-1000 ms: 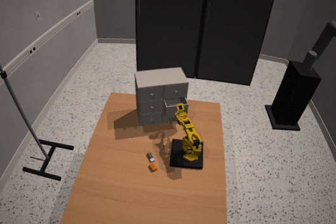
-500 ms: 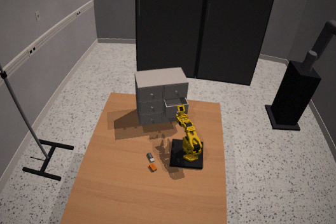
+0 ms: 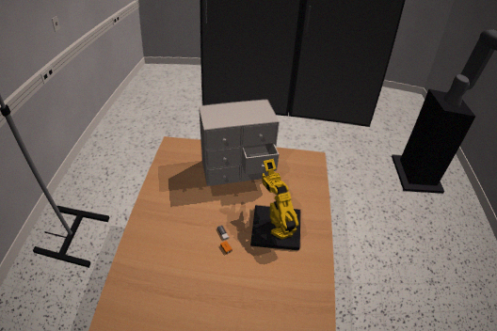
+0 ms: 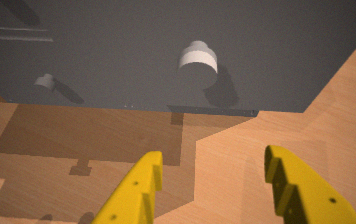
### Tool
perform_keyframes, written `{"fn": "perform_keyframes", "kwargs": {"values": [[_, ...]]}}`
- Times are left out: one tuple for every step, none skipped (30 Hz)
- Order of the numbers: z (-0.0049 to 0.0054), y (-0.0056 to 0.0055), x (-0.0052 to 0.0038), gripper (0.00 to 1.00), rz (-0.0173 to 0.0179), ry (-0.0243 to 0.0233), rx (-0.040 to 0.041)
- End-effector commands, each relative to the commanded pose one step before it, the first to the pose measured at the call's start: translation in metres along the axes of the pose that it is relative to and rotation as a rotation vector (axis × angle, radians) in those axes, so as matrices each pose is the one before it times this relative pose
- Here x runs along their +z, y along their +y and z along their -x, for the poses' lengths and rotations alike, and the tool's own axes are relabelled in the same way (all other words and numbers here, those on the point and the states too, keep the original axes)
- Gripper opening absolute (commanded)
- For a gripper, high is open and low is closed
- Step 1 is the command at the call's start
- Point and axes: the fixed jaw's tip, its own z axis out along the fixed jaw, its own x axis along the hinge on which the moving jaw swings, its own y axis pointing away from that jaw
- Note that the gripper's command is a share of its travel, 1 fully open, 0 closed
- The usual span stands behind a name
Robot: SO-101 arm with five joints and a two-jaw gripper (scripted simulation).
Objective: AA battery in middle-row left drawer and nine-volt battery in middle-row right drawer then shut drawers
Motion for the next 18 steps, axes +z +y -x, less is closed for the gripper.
{"fn": "perform_keyframes", "kwargs": {"values": [[-0.00631,0.00137,-0.000350,0.21,0.00750,0.02139,-0.01000],[0.00000,0.00000,0.000000,0.21,0.00000,0.00001,0.00000],[0.00000,0.00000,0.000000,0.21,0.00000,-0.00001,0.00000],[0.00000,0.00000,0.000000,0.21,0.00000,0.00001,0.00000],[0.00000,0.00000,0.000000,0.21,0.00000,0.00000,0.00000],[0.00000,0.00000,0.000000,0.21,0.00000,0.00000,0.00000],[-0.00260,-0.00002,-0.000119,0.21,0.00047,0.03638,-0.00099],[-0.00257,-0.00001,-0.000092,0.21,0.00051,0.03639,-0.00098],[-0.00253,-0.00001,-0.000068,0.21,0.00057,0.03638,-0.00097],[-0.00250,-0.00001,-0.000043,0.21,0.00061,0.03639,-0.00095],[-0.00246,-0.00001,-0.000021,0.21,0.00067,0.03638,-0.00094],[-0.00243,0.00000,0.000003,0.21,0.00072,0.03639,-0.00093],[-0.00239,0.00000,0.000023,0.21,0.00077,0.03638,-0.00091],[-0.00235,0.00000,0.000045,0.21,0.00082,0.03639,-0.00090],[-0.00231,0.00000,0.000064,0.21,0.00088,0.03637,-0.00089],[-0.00228,0.00001,0.000084,0.21,0.00093,0.03638,-0.00088],[-0.00224,0.00001,0.000101,0.21,0.00098,0.03637,-0.00087],[-0.00220,0.00001,0.000119,0.21,0.00104,0.03638,-0.00086]]}}
